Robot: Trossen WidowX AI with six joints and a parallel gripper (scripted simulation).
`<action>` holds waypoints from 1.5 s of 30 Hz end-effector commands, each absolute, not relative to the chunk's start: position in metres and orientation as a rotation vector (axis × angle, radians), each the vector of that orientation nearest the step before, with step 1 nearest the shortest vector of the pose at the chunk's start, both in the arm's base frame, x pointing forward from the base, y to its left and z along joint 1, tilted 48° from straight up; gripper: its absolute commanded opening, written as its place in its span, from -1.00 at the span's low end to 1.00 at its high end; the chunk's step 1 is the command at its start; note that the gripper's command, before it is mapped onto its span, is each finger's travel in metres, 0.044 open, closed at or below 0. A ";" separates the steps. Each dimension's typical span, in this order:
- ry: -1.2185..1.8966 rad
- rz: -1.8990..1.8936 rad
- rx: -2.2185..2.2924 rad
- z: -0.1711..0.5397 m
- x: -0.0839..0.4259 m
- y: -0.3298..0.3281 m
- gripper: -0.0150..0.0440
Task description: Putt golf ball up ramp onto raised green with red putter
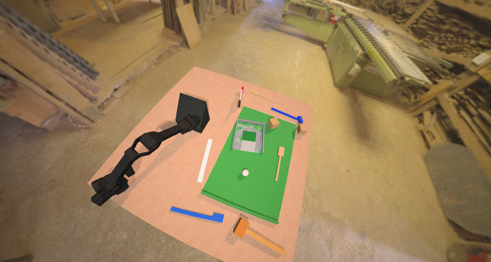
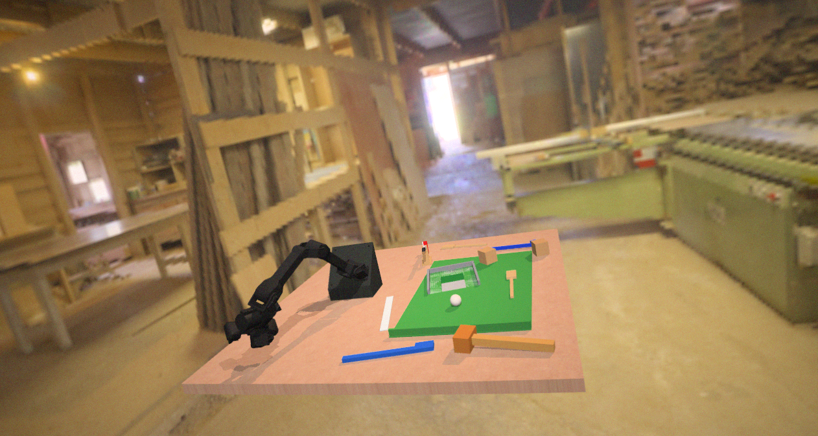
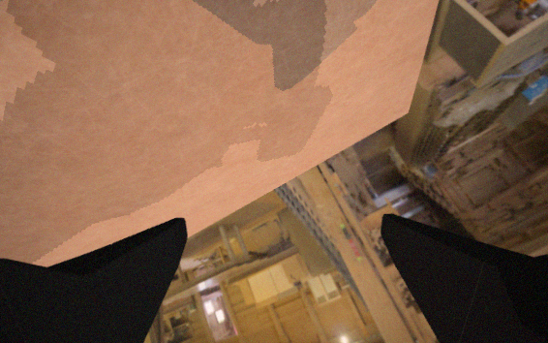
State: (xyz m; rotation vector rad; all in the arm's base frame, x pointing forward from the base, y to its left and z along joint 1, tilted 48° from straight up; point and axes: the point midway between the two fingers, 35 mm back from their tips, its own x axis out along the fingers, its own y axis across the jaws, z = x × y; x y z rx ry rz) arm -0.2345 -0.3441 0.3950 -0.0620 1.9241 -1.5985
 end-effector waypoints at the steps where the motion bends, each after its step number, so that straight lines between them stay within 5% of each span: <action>1: 1.840 -1.594 -0.139 0.395 -0.202 -0.363 1.00; 27: 1.228 -1.262 -0.575 0.399 0.090 -0.403 1.00; 45: 1.084 -0.550 -0.900 0.339 0.325 -0.302 1.00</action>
